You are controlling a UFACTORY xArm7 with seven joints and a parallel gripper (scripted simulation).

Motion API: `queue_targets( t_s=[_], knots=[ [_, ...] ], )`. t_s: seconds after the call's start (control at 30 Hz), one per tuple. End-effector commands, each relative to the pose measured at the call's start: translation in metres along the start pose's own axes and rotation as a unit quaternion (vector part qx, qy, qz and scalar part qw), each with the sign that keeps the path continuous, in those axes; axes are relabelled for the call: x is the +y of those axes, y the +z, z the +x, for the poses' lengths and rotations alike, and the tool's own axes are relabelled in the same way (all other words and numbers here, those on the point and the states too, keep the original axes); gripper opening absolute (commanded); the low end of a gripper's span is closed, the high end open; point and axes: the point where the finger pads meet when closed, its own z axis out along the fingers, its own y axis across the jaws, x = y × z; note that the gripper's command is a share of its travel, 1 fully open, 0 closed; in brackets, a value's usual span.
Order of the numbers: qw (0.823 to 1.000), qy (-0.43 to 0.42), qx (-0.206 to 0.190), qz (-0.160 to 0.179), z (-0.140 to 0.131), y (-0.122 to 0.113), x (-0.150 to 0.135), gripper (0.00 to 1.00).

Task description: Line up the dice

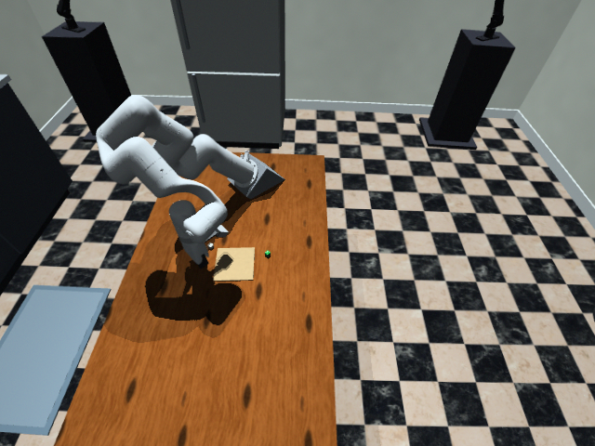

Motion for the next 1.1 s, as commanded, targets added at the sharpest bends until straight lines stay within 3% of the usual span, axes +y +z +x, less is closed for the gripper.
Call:
queue_targets(
  t_s=[0.0, 0.53, 0.67, 0.97, 1.07],
  knots=[
    [1.0, 0.0, -0.001, -0.001, 0.0, -0.001, 0.001, 0.11],
    [1.0, 0.0, -0.001, -0.001, 0.0, -0.004, 0.001, 0.11],
    [1.0, 0.0, -0.001, -0.001, 0.0, -0.022, 0.001, 0.11],
    [1.0, 0.0, -0.001, -0.001, 0.0, -0.086, 0.001, 0.11],
    [1.0, 0.0, -0.001, -0.001, 0.0, -0.09, 0.001, 0.11]
  ],
)
